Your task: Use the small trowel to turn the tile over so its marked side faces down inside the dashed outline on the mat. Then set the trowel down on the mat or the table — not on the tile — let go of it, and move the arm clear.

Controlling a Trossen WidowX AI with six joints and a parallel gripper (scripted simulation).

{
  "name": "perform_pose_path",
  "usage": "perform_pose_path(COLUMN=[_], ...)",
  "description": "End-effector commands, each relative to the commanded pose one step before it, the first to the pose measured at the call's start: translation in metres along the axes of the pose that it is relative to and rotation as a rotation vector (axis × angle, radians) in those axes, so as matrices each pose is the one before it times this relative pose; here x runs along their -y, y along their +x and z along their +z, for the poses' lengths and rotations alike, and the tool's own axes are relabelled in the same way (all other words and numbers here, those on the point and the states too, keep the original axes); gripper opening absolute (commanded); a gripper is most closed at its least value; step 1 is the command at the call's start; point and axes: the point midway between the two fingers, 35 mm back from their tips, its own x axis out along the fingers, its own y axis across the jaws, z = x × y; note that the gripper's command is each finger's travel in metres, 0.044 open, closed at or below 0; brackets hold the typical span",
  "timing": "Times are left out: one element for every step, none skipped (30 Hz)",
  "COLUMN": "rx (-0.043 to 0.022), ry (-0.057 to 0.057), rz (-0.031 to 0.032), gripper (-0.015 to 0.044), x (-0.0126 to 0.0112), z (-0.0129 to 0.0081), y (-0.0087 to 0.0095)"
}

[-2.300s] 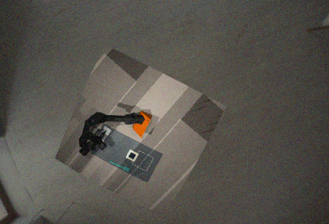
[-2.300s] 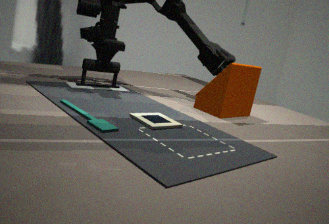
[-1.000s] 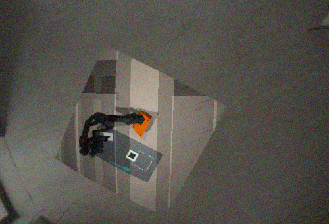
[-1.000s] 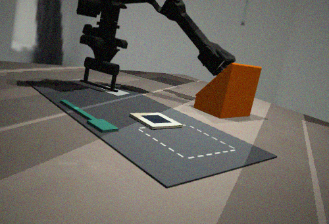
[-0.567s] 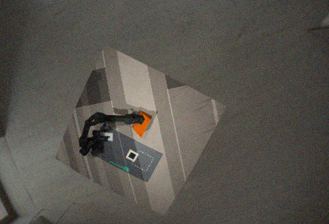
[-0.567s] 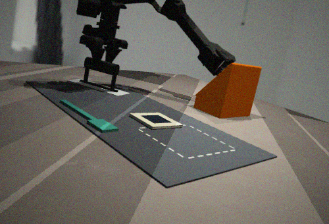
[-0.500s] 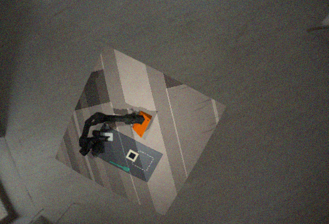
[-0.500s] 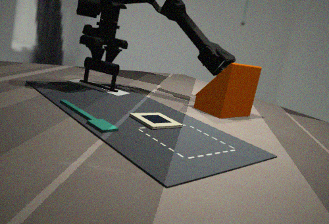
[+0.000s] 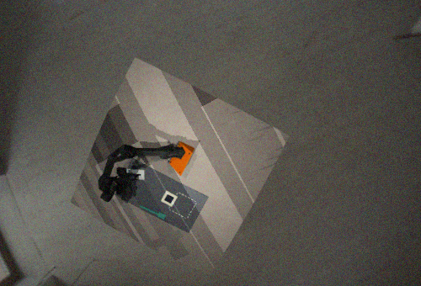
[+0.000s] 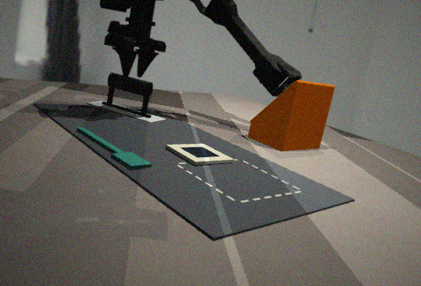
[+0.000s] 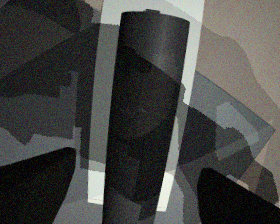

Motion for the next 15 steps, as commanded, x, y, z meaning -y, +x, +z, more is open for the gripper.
perform_pose_path(rx=[0.01172, 0.0, 0.0, 0.0, -0.00209, -0.00012, -0.00002, 0.00002, 0.0, -0.00381, -0.01125, -0.01815, -0.02116, -0.01999, -0.01876], ry=[0.0093, 0.0, 0.0, 0.0, -0.0113, -0.0001, -0.0001, 0.0, 0.0, 0.0006, 0.0018, 0.003, 0.0035, 0.0033, 0.0031], rz=[0.01006, 0.0, 0.0, 0.0, 0.00923, -0.00002, -0.00005, -0.00003, 0.0, 0.00263, 0.00807, 0.01404, 0.01816, 0.0192, 0.02018], gripper=[0.027, 0.027, 0.027, 0.027, 0.0296, 0.03, 0.03, 0.03, 0.03, 0.03, 0.03, 0.03, 0.03, 0.03, 0.03], x=[-0.0005, 0.0, 0.0, 0.0, -0.00197, 0.00001, 0.00008, 0.00004, 0.0, 0.00035, 0.00103, 0.00167, 0.00199, 0.00195, 0.0019], z=[0.00222, 0.0, 0.0, 0.0, -0.00241, -0.00007, -0.00008, -0.00003, 0.0, -0.00023, -0.00069, -0.0011, -0.00124, -0.00113, -0.00102], y=[-0.01698, 0.0, 0.0, 0.0, -0.00113, -0.00429, -0.00428, -0.00143, 0.0, 0.00059, 0.00176, 0.00284, 0.00333, 0.00316, 0.00299])
